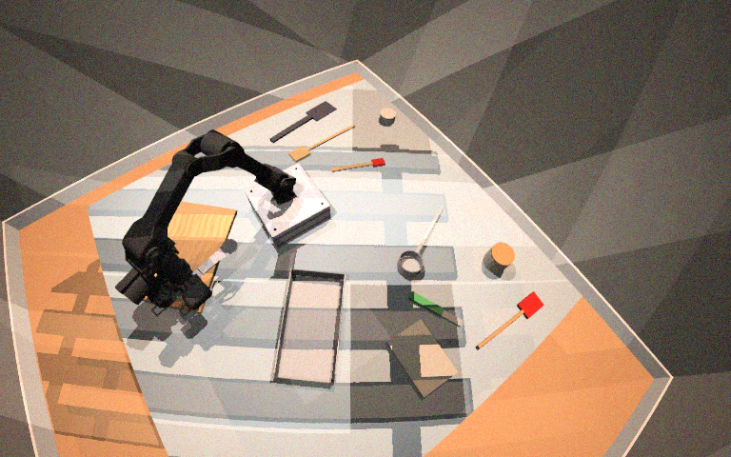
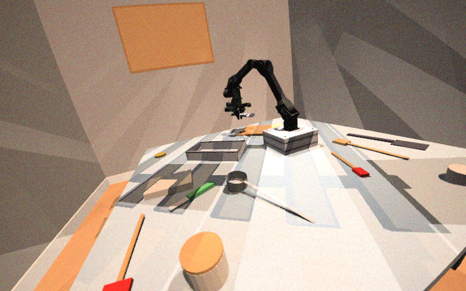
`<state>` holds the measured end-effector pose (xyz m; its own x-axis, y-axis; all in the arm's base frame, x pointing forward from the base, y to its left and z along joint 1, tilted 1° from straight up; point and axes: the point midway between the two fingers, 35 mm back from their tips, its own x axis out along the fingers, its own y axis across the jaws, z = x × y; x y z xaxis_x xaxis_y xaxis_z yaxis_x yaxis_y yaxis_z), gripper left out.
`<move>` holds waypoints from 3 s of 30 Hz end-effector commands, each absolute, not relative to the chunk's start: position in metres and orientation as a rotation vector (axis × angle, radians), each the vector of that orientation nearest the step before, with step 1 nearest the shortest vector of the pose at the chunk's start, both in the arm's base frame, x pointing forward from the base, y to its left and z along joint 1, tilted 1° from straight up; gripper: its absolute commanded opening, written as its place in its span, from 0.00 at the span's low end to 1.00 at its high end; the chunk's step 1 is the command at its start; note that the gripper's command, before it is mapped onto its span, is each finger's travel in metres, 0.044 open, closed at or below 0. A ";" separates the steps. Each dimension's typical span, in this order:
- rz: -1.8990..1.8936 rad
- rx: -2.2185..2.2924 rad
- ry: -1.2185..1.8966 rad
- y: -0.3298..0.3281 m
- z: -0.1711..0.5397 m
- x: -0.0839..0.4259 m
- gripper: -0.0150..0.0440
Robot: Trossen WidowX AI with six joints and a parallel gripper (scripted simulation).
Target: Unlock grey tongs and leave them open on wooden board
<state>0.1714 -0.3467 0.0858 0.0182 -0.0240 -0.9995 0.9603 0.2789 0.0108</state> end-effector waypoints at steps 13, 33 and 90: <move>-0.765 0.725 1.410 -0.386 0.088 0.091 0.00; -0.571 0.520 1.485 -0.401 0.087 0.023 0.00; -0.699 0.102 0.331 -0.380 0.145 -0.003 0.00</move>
<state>-0.0043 -0.3839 0.1427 0.7020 -0.6162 -0.3570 0.6558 0.7548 -0.0134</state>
